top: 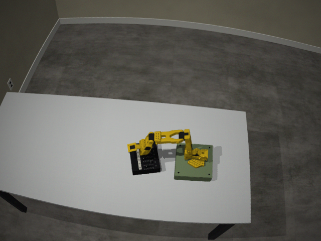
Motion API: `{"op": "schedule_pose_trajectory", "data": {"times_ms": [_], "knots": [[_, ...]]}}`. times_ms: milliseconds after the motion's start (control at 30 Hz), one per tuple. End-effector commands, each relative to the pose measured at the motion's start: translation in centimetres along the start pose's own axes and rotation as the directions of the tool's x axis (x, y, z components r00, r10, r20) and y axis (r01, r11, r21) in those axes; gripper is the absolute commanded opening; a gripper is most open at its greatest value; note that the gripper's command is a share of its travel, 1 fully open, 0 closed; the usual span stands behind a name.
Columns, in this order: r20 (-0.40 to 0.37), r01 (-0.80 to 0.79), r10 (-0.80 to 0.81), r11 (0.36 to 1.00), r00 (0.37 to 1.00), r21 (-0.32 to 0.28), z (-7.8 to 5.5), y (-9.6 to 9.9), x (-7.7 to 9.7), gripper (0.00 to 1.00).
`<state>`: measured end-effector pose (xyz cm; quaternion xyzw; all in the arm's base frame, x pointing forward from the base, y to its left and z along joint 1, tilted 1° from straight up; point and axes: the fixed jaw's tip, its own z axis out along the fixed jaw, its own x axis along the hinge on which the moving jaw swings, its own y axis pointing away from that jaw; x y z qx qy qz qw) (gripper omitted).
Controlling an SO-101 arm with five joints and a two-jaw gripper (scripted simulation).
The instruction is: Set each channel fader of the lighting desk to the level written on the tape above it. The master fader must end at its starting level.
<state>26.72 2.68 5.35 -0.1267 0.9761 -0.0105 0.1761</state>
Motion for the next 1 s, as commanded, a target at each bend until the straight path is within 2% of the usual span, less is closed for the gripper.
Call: {"op": "schedule_pose_trajectory", "data": {"times_ms": [0,167,967], "knots": [[-0.066,0.003,-0.004,1.0,0.998,-0.011,0.18,-0.27,-0.14,0.0],[-0.092,0.005,-0.007,1.0,0.996,-0.016,0.39,-0.27,-0.07,0.0],[-0.093,0.005,-0.007,1.0,0.996,-0.017,0.39,-0.27,-0.07,0.0]]}}
